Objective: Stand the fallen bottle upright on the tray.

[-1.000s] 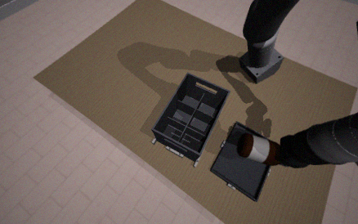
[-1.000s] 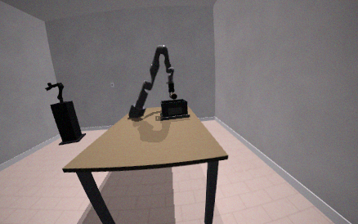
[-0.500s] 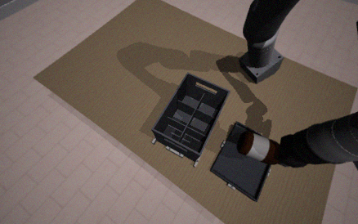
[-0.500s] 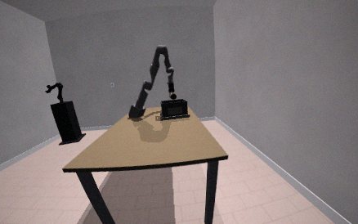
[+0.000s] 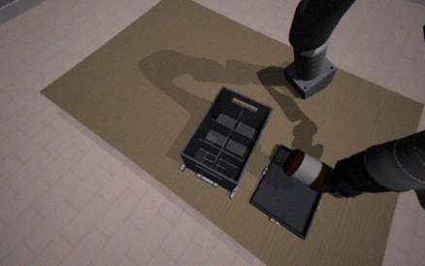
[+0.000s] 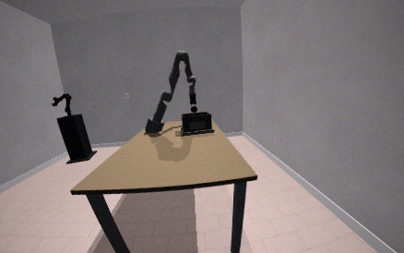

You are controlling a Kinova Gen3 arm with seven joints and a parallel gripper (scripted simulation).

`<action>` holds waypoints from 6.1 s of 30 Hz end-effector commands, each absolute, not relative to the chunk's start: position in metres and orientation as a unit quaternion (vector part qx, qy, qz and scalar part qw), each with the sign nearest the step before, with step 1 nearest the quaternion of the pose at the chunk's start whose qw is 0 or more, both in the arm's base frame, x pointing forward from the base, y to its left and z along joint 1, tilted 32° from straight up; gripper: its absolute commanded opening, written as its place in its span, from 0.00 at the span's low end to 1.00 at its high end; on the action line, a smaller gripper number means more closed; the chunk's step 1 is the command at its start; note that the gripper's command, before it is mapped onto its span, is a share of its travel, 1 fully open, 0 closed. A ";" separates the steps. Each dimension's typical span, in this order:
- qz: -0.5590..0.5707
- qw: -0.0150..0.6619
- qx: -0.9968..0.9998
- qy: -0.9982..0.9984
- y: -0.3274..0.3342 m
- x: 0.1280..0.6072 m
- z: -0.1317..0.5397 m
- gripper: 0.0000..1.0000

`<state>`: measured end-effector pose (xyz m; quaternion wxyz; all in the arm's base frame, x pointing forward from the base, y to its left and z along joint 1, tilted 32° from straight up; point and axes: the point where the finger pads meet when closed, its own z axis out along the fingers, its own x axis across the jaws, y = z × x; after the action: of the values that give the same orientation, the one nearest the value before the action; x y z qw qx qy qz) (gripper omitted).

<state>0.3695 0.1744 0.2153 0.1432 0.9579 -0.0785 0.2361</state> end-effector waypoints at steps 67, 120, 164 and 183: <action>0.253 0.110 0.940 -0.201 0.176 0.369 0.215 0.00; 0.257 0.101 0.931 -0.237 0.176 0.369 0.215 0.00; 0.266 0.075 0.904 -0.326 0.176 0.369 0.215 0.00; 0.267 0.072 0.900 -0.336 0.176 0.369 0.215 0.00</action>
<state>0.3688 0.1752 0.2152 0.0733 0.9012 -0.3343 0.2659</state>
